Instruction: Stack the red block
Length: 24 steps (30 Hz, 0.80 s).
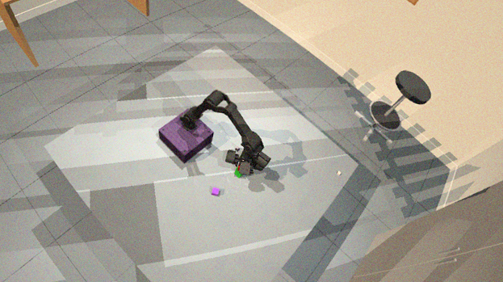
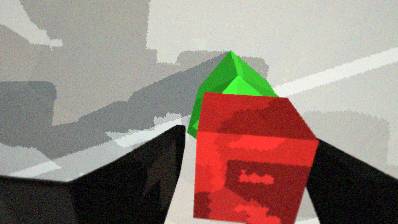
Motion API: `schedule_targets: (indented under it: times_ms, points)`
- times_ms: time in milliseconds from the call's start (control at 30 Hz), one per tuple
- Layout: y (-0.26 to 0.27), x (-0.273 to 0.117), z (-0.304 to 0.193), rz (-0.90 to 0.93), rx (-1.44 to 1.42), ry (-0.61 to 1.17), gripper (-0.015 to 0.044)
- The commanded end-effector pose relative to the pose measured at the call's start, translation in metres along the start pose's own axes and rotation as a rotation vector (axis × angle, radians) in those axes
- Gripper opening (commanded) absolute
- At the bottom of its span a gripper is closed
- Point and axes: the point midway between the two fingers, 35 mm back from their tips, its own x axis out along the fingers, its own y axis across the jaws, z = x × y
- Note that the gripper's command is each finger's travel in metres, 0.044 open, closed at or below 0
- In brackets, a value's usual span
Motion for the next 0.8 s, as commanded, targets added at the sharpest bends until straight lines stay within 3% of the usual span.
schedule_targets:
  times_ms: [0,133,767]
  points:
    - [-0.0001,0.0003,0.0000,0.000,0.000,0.000,0.0341]
    - [-0.0001,0.0003,0.0000,0.000,0.000,0.000,0.0440]
    - [-0.0001,0.0003,0.0000,0.000,0.000,0.000,0.0440]
